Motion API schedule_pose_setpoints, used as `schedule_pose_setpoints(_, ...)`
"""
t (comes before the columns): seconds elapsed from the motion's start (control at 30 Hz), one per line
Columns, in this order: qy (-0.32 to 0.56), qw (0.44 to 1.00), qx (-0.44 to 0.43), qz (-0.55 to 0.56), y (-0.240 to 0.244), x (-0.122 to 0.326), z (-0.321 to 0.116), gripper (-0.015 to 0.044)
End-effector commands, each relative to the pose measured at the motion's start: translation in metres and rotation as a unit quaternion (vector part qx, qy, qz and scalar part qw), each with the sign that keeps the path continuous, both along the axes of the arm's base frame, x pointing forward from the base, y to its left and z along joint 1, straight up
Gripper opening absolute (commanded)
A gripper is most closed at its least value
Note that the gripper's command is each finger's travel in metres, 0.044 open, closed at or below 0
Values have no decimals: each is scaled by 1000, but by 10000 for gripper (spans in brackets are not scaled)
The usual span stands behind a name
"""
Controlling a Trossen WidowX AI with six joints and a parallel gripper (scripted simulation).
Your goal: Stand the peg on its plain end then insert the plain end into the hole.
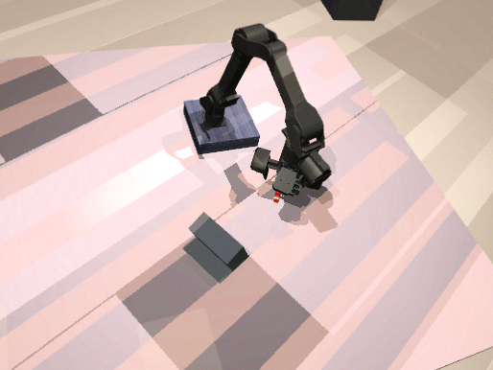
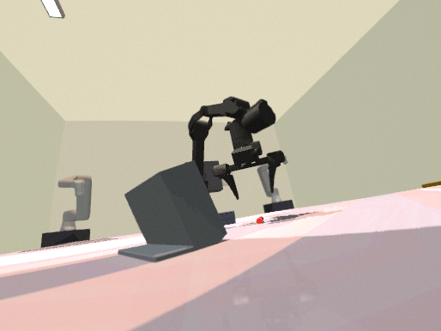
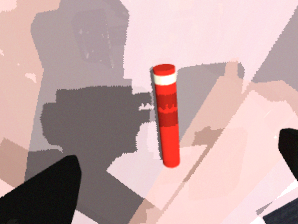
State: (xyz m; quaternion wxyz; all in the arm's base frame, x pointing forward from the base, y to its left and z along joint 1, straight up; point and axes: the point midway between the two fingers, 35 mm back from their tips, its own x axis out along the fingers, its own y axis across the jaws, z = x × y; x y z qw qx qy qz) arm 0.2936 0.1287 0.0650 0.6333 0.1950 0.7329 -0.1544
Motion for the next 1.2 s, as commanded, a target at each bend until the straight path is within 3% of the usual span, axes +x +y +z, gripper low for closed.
schedule_pose_setpoints(0.0, 2, 1000, 0, -1, 0, 0, -7, 440)
schedule_pose_setpoints(1.17, 2, 1000, 1, -4, 1, 0, -63, 440)
